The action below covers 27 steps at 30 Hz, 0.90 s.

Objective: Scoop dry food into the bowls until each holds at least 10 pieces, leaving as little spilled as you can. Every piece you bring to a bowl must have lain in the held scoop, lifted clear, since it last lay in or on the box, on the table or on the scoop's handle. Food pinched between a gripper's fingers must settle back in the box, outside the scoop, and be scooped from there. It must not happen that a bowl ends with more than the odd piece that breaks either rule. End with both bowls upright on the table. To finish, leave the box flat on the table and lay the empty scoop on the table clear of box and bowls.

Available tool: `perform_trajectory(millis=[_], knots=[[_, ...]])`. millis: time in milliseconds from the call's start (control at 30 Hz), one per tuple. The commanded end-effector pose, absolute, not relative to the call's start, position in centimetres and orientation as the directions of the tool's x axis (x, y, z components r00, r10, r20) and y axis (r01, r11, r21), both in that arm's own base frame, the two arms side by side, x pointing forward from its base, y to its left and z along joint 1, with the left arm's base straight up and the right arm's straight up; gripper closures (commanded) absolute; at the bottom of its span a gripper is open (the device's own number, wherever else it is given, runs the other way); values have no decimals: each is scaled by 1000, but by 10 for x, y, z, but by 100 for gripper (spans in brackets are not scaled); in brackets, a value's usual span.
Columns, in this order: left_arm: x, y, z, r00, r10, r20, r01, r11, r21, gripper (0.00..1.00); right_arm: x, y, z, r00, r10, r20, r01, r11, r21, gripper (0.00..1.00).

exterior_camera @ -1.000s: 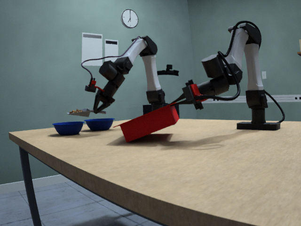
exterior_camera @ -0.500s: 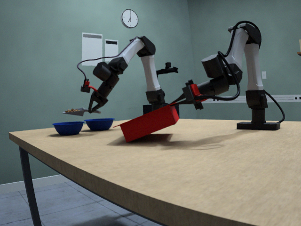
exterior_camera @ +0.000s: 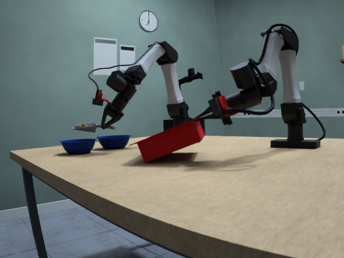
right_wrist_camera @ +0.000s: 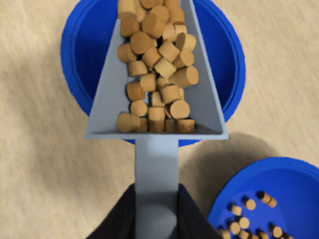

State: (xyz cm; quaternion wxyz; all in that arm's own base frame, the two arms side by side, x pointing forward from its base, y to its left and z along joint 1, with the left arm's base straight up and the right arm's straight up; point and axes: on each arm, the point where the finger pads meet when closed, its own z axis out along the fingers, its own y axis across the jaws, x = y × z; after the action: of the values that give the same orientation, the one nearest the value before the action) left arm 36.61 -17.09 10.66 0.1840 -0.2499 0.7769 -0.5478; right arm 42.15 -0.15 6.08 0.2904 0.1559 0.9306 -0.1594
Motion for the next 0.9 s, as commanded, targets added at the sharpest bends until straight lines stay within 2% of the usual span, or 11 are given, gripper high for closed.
perform_trajectory(millis=[0,867], knots=[[377,-178,145,-815,-567,-118,-46,266,-963,100,426,4,65,-771,183,-610,376,904,-204,100],[377,-178,145,-815,-567,-118,-46,266,-963,100,433,-7,99,-793,328,-513,386,922,-8,100]])
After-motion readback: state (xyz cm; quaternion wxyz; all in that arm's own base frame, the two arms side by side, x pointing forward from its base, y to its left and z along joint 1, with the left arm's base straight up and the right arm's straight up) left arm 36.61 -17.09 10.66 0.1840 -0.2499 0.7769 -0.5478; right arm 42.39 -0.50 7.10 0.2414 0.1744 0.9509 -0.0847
